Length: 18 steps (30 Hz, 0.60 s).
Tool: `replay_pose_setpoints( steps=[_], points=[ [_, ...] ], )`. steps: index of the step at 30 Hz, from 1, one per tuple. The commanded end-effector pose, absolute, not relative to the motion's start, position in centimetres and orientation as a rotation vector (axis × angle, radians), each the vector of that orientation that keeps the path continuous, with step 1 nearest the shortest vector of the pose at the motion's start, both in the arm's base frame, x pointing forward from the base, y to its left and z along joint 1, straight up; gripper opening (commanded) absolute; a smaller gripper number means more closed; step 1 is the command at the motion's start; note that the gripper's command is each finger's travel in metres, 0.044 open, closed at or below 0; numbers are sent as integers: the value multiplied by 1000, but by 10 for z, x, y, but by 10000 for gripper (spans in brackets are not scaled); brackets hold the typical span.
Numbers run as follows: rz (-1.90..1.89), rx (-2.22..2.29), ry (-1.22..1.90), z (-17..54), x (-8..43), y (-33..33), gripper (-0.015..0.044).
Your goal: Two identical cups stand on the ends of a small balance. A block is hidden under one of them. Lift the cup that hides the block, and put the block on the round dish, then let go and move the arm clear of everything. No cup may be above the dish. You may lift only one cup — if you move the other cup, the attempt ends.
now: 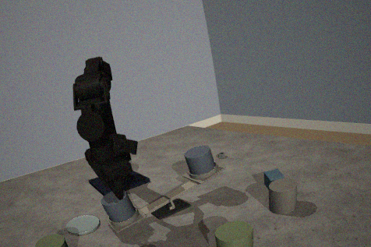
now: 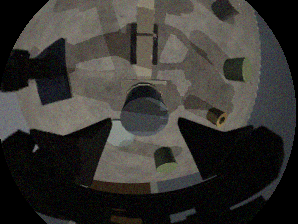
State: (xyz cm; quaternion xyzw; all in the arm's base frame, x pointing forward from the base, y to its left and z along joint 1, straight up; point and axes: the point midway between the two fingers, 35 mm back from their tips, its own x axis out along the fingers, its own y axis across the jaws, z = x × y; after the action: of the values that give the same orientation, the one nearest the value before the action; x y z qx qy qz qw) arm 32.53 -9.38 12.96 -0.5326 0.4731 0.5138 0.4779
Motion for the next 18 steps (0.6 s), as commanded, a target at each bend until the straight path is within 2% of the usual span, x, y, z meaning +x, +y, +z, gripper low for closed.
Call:
replay_pose_setpoints(
  steps=[1, 18],
  points=[
    [1259, -1301, 1151, 123, 326, -94, 440],
    [1259, -1301, 1151, 96, 327, -94, 440]
  ],
)
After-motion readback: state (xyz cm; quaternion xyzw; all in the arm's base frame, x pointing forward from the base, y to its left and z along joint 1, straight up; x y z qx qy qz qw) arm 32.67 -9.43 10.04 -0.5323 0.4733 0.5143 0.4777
